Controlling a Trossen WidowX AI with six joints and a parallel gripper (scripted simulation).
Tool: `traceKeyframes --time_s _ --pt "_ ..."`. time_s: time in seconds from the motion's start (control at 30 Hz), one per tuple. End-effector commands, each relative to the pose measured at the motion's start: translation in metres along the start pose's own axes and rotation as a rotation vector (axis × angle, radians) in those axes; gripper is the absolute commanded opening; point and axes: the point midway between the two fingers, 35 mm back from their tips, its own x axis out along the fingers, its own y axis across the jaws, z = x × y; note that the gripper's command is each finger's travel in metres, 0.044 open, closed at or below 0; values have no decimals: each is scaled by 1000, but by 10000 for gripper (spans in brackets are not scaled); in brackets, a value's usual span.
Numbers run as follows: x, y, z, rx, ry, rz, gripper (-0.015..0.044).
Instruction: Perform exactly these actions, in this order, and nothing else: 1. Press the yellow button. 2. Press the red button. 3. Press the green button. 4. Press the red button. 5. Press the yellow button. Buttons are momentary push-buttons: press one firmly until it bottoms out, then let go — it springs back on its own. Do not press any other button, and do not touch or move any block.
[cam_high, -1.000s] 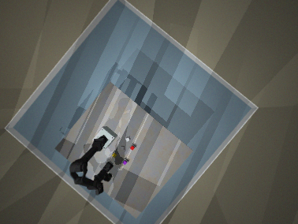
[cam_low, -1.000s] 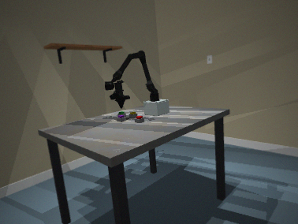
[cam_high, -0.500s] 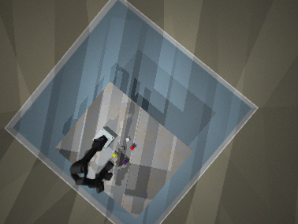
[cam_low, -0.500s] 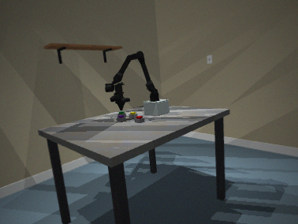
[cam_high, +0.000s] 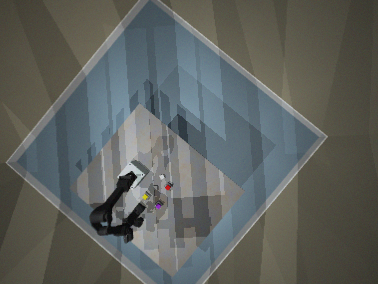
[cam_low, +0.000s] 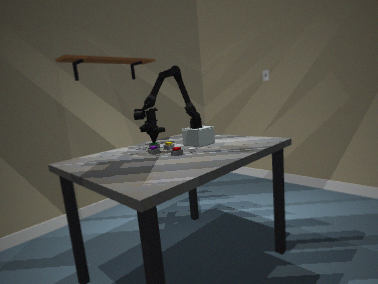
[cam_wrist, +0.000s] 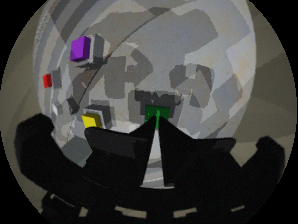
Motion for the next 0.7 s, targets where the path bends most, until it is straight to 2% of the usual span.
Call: traceKeyframes --time_s 0.0,0.4,0.53,0.67 --pt "1 1 0 -3 -1 2 20" --pt "1 1 0 -3 -1 2 20" --pt "-30 0 0 -3 -1 2 20" --pt "-36 0 0 -3 -1 2 20"
